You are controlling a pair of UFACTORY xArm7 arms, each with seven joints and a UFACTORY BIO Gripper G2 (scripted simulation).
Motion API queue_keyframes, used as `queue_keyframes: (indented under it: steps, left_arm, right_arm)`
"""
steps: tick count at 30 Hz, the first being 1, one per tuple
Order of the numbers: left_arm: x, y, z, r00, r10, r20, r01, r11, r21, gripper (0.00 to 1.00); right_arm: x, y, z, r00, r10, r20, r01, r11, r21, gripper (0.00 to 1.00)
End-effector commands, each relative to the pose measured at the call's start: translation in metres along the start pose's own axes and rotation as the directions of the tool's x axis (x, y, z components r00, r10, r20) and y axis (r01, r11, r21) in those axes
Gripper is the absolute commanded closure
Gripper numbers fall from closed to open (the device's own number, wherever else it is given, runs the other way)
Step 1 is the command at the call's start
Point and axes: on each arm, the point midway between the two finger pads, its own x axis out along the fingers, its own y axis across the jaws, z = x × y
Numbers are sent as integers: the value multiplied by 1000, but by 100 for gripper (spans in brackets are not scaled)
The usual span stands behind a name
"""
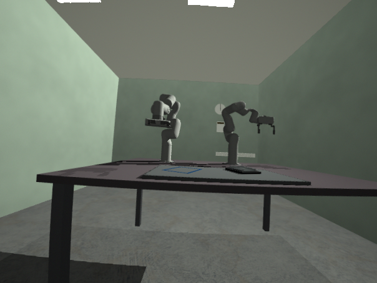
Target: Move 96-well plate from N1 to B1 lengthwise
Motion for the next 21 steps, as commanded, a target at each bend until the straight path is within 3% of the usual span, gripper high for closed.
queue_keyframes:
  steps: [1, 21]
  left_arm:
    - [-1, 0, 0, 1000, -3, 1, 3, 1000, 0, 0]
    - [-1, 0, 0, 1000, -3, 1, 3, 1000, 0, 0]
  right_arm:
    - [9, 21, -5, 1000, 0, 4, 0, 1000, -2, 63]
    - [36, 102, -31, 1000, 0, 4, 0, 1000, -1, 63]
